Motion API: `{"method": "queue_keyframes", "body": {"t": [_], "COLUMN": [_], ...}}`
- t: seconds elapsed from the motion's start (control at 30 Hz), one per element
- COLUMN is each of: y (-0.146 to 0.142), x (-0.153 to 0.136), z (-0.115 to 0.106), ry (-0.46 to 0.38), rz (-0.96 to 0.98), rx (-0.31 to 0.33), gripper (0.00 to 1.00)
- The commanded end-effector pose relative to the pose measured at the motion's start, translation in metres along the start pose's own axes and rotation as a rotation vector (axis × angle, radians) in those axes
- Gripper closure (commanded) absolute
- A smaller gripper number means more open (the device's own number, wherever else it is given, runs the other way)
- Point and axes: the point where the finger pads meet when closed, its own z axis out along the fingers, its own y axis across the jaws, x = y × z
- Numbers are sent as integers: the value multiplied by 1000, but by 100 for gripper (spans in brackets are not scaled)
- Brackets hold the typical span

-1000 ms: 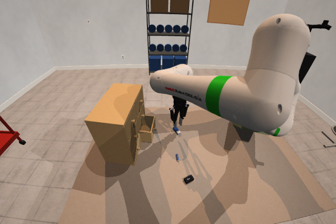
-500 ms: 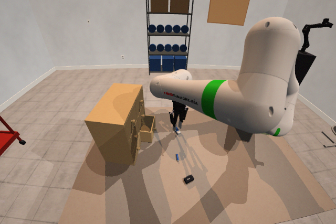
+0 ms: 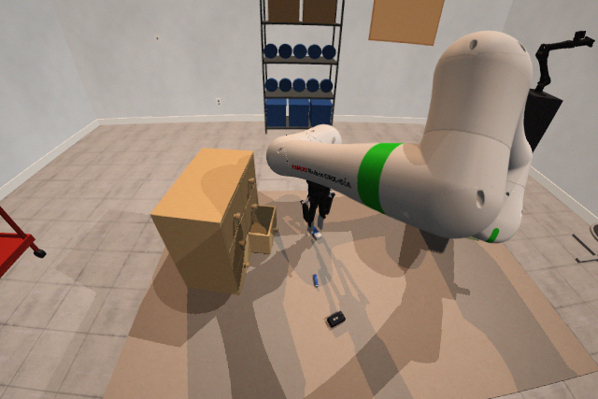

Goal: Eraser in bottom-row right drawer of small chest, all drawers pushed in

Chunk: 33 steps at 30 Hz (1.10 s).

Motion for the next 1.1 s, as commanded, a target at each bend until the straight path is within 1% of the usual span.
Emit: {"method": "queue_keyframes", "body": {"t": [0.0,0.47,0.77,1.07], "y": [0,0,0,0], "x": [0,0,0,0], "z": [0,0,16,20], "ry": [0,0,0,0], "rz": [0,0,0,0], "rx": [0,0,0,0], "gripper": [77,77,77,77]}}
